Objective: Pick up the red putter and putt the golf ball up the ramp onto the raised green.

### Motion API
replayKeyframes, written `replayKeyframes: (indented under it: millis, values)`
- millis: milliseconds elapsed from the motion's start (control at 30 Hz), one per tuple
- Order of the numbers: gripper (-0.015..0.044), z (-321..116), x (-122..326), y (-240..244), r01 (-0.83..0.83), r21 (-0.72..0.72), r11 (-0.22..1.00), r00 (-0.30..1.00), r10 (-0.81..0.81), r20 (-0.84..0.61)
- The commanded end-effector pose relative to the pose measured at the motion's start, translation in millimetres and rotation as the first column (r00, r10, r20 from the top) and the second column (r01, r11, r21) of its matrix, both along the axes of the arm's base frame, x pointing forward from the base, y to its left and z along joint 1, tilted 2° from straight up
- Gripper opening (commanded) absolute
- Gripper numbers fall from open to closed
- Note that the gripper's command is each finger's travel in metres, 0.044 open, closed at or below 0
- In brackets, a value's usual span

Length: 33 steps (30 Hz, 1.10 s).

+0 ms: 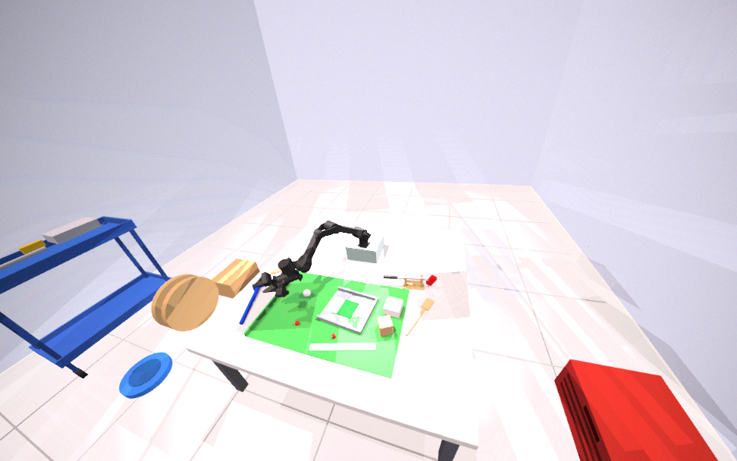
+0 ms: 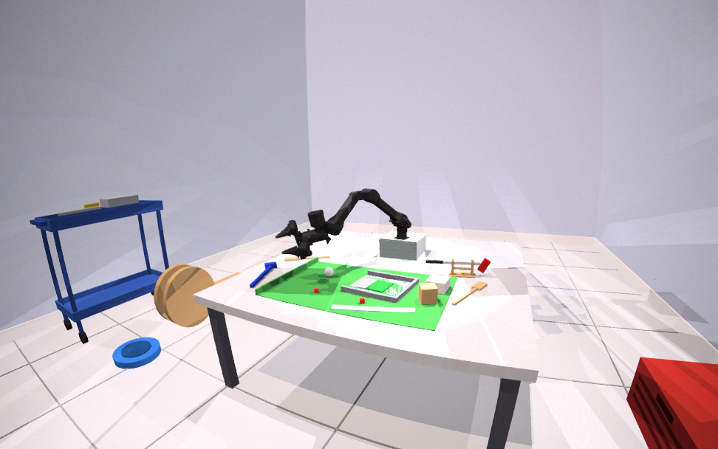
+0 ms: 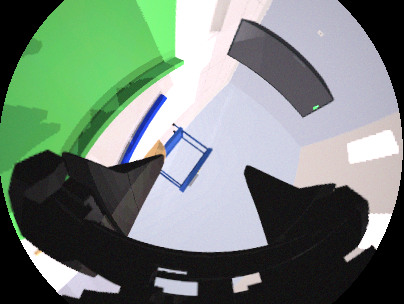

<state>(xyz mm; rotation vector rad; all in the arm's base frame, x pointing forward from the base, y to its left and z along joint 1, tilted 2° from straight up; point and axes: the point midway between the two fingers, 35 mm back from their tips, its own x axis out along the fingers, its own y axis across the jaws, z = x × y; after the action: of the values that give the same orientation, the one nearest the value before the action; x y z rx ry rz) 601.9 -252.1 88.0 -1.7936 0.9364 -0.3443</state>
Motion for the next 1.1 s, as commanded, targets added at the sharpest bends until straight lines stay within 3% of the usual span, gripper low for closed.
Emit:
replayKeyframes:
  millis: [0, 233, 500, 767, 1067]
  values:
    - [0.0440, -2, 12, 74, -0.155, 0.108, 0.982, 0.987, 0.160, -0.035]
    - [0.0440, -15, 4, 191, -0.343, 0.294, 0.892, 0.918, 0.384, -0.095]
    - [0.0440, -31, -44, 315, -0.447, 0.517, 0.730, 0.788, 0.595, -0.159]
    - [0.0440, -44, -130, 417, -0.414, 0.718, 0.560, 0.623, 0.749, -0.225]
    - [0.0440, -53, -260, 491, -0.226, 0.872, 0.434, 0.414, 0.853, -0.317]
